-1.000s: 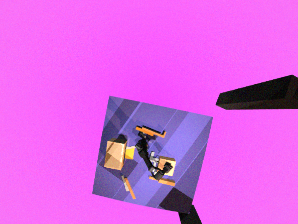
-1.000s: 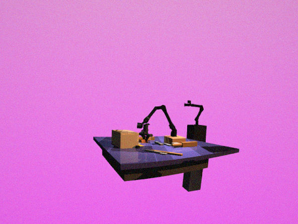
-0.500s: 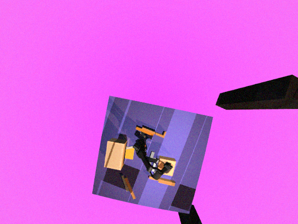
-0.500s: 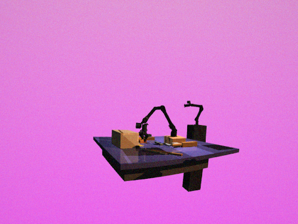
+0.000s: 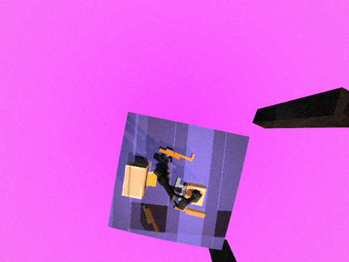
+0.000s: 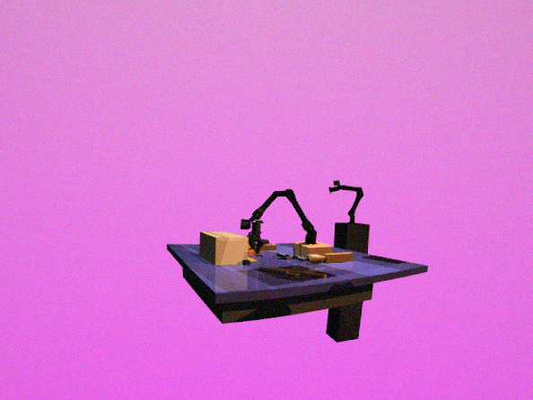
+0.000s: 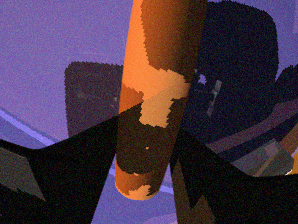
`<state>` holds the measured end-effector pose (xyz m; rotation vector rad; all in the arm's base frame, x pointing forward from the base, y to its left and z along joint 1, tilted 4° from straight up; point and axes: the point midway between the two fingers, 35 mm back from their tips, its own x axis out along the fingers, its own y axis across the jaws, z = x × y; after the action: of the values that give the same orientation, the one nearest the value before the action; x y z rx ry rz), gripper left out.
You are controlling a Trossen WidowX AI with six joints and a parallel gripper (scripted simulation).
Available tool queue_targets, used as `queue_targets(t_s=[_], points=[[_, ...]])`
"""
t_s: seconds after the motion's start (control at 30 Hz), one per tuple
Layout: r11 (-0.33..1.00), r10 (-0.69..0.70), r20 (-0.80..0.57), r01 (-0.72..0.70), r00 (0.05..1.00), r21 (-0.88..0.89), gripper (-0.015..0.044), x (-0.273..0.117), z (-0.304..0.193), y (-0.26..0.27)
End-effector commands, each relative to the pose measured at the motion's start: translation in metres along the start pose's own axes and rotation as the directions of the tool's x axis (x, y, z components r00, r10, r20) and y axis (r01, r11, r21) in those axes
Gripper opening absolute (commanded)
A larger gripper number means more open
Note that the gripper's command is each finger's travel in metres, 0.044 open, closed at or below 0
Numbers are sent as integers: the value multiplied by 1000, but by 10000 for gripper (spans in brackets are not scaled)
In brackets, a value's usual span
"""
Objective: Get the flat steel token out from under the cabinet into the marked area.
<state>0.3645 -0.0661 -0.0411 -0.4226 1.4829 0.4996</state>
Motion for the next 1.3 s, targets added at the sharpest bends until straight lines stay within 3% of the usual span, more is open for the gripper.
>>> queue_targets(t_s=[0.0, 1.27], points=[[1000, -3, 2, 3, 1000, 1, 0, 0, 7, -1], [1000, -3, 5, 3, 1000, 1, 0, -1, 48, -2]])
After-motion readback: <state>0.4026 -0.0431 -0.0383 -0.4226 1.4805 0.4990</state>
